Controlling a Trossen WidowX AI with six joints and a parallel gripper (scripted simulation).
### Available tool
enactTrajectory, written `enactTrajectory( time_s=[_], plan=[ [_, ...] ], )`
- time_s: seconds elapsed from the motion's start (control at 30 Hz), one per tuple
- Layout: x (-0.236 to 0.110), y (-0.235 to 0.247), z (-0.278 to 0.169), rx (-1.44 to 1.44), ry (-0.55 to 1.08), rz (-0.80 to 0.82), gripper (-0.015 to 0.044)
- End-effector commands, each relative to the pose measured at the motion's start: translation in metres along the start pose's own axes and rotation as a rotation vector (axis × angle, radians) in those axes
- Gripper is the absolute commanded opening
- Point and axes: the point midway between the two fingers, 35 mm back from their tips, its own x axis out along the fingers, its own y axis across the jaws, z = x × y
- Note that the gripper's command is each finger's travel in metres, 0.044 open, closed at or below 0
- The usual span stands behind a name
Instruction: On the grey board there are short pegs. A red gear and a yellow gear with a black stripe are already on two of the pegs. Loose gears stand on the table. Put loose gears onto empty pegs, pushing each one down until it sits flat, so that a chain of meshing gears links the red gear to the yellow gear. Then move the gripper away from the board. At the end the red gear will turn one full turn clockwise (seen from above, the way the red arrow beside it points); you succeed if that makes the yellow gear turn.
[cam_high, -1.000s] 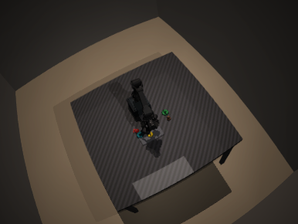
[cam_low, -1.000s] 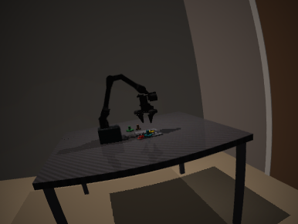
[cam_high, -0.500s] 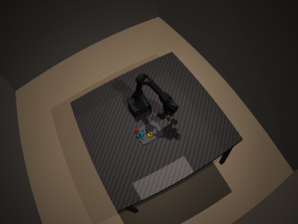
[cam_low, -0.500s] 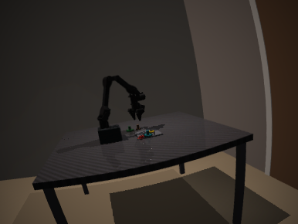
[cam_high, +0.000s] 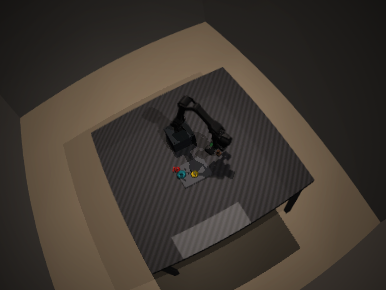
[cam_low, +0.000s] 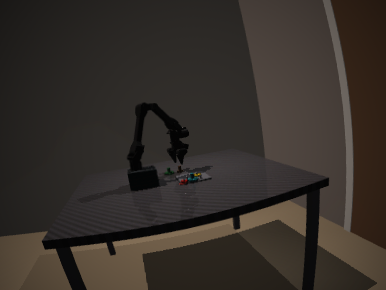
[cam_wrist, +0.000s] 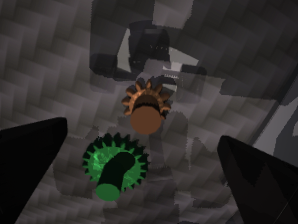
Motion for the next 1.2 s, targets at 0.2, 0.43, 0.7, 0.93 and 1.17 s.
enactTrajectory(
  time_s=[0.2,0.43,0.7,0.93,1.17],
  plan=[
    [0.015,0.000,0.000,0.005,0.000,-0.003,0.0440],
    [0.026,0.000,0.000,0.005,0.000,-0.003,0.0440],
    [0.030,0.000,0.000,0.005,0.000,-0.003,0.0440],
    [0.030,0.000,0.000,0.005,0.000,-0.003,0.0256],
    [0.030,0.000,0.000,0.005,0.000,-0.003,0.0072]
  ],
)
